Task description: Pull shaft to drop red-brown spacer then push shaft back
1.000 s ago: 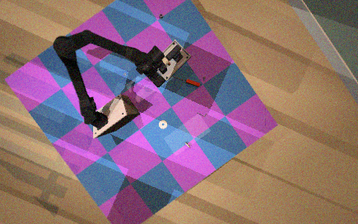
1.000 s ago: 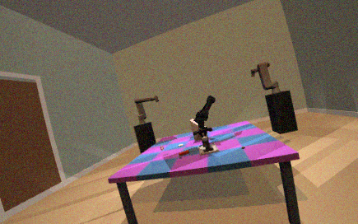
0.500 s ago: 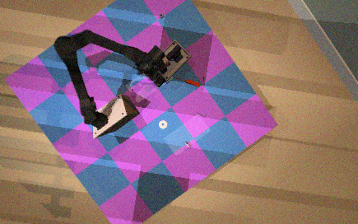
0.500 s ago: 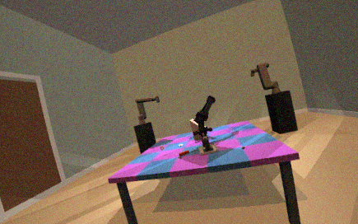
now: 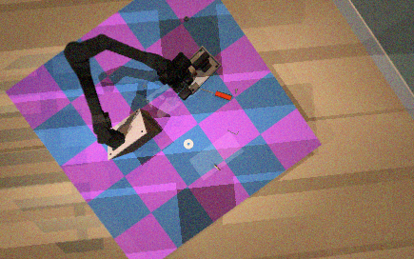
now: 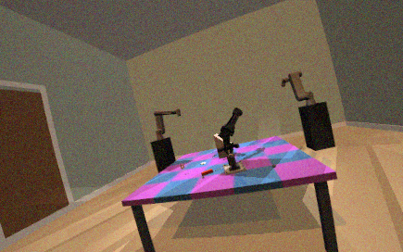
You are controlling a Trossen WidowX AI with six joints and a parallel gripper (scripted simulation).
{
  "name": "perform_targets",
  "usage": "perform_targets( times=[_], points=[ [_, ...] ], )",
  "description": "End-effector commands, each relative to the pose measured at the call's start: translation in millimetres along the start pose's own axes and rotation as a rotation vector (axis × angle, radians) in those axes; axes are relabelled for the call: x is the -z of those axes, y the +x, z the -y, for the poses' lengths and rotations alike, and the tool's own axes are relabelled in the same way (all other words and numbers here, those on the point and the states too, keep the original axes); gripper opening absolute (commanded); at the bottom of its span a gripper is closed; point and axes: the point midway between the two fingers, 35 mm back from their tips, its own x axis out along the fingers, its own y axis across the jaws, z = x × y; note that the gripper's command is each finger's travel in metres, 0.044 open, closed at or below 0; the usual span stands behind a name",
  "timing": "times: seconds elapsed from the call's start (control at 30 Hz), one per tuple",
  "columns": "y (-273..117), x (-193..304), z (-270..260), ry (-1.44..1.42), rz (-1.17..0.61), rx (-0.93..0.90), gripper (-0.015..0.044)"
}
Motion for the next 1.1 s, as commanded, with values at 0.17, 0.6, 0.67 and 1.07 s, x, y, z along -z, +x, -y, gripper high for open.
perform_targets(
  times=[0.17, 0.6, 0.67, 1.07],
  points=[
    [-0.7, -4.8, -0.5, -0.004, 0.004, 0.002, 0.0000],
    [-0.8, -8.6, -0.5, -0.004, 0.004, 0.002, 0.0000],
    [-0.8, -9.2, -0.5, -0.004, 0.004, 0.002, 0.0000],
    [-0.9, -12.8, -0.6, -0.004, 0.004, 0.002, 0.0000]
  ],
)
